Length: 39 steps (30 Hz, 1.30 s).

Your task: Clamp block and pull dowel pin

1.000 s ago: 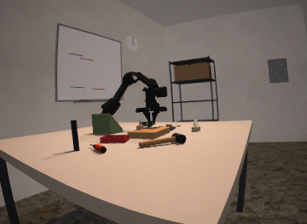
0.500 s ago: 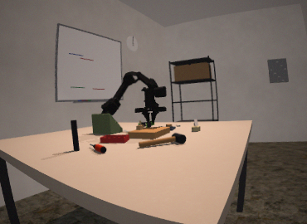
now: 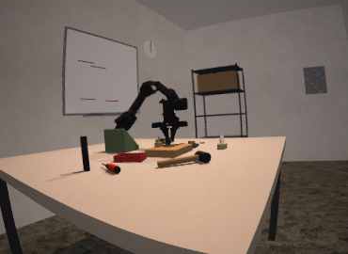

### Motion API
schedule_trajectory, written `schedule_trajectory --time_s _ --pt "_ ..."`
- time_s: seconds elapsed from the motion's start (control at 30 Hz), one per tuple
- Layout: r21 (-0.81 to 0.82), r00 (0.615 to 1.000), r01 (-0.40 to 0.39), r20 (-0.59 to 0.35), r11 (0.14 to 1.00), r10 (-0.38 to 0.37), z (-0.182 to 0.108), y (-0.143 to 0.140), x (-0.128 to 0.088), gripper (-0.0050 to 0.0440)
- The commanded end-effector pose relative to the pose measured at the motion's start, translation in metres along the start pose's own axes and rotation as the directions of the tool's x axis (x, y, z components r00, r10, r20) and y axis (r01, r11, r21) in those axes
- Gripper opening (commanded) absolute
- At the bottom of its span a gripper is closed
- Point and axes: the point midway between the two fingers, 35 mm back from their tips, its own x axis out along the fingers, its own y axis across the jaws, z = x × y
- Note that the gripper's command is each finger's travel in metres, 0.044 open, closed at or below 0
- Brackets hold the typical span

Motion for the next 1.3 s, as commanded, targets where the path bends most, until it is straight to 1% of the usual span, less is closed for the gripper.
schedule_trajectory --time_s 0.0,0.77,1.27 --pt "0.002 1.0 -0.001 -0.003 1.0 0.001 -0.006 0.0 0.001 0.0" --pt "0.002 1.0 -0.001 -0.003 1.0 0.001 -0.024 0.0 0.001 0.0" --pt "0.002 1.0 -0.001 -0.003 1.0 0.001 -0.025 -0.003 0.001 0.0"
